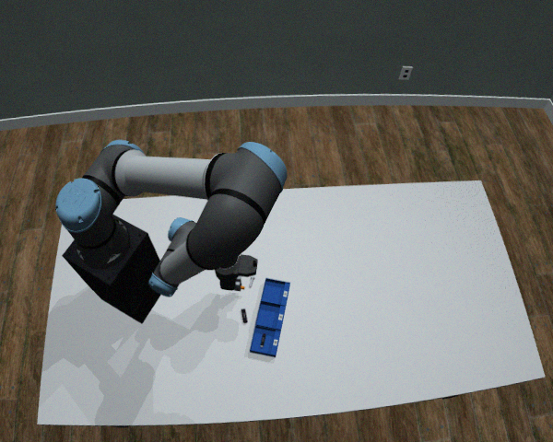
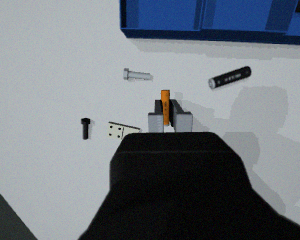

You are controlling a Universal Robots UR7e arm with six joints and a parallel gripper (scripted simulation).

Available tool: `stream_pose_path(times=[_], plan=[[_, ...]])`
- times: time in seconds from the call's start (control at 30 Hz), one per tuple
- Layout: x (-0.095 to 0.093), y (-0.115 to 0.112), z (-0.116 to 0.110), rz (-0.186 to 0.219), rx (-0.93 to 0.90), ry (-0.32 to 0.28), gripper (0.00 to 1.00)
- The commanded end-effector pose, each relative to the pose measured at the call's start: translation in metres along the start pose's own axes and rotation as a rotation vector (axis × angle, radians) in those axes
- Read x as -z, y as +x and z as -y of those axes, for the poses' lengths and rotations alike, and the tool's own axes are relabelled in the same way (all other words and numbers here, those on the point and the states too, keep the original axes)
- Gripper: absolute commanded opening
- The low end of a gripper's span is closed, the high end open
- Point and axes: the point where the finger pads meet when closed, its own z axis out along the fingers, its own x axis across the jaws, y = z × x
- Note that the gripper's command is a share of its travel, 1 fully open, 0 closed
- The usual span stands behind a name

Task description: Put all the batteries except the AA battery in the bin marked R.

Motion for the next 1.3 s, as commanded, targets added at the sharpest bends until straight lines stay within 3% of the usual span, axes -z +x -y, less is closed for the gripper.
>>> stream_pose_path(times=[0.0,0.17,0.73,1.27], plan=[[0.011,0.0,0.0,0.0,0.0,0.0,0.24],[0.027,0.0,0.0,0.0,0.0,0.0,0.24],[0.027,0.0,0.001,0.0,0.0,0.0,0.24],[0.027,0.071,0.045,0.0,0.0,0.0,0.24]])
